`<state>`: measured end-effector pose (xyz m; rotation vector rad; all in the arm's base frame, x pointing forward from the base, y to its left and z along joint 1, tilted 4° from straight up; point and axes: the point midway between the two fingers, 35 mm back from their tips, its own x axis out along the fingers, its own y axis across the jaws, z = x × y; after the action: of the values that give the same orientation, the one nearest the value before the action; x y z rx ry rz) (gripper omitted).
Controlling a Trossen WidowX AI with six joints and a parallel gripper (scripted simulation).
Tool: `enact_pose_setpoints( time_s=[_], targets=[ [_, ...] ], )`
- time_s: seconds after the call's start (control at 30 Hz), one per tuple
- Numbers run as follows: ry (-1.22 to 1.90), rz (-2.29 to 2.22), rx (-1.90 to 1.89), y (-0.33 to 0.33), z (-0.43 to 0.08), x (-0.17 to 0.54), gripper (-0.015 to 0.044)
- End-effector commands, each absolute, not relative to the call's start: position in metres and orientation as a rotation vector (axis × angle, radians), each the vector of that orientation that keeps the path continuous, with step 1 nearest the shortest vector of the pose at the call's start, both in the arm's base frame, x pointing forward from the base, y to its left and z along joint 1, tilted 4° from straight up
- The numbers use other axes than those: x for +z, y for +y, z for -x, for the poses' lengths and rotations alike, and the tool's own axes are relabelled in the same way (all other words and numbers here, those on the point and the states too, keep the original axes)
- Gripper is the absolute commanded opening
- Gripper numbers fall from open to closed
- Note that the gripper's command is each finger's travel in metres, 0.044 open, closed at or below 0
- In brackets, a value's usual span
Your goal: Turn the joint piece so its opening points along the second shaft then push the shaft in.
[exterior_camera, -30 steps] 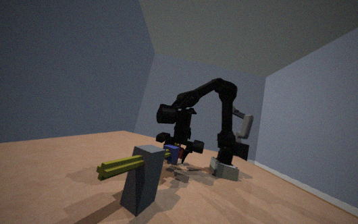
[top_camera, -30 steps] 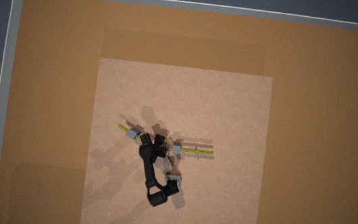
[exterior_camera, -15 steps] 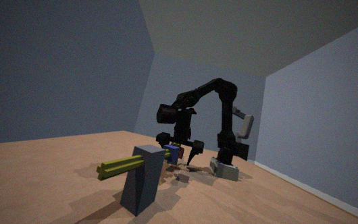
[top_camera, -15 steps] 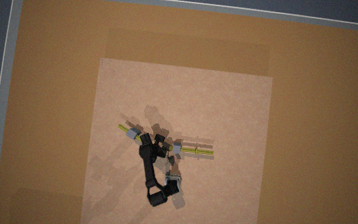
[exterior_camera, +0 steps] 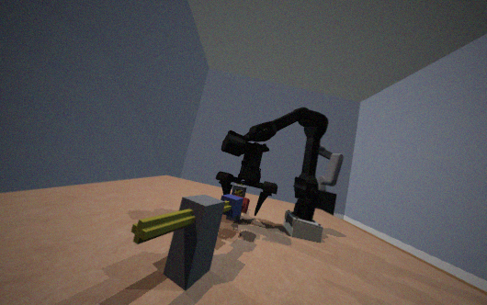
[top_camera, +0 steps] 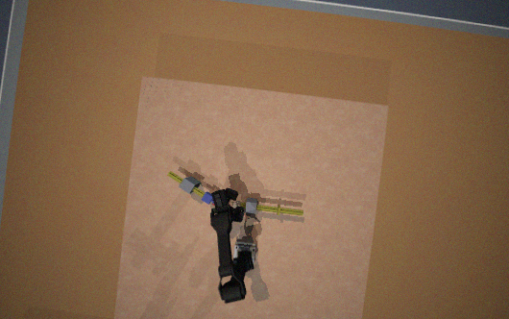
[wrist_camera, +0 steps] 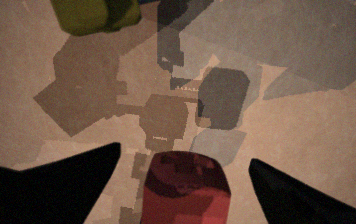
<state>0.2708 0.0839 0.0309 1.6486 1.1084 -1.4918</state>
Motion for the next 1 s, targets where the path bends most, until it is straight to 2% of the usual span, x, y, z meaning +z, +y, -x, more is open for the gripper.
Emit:
enact_pose_setpoints(
  time_s=[0.0, 0.37, 0.97],
  targets=[
    [1.155, -1.734, -1.409, 0.083, -0.271, 0.038, 0.044],
    [1.168, -1.728, -1.382, 0.082, -0.271, 0.041, 0.044],
    [1.393, -1.217, -0.959, 0.086, -0.285, 0.087, 0.044]
  ],
)
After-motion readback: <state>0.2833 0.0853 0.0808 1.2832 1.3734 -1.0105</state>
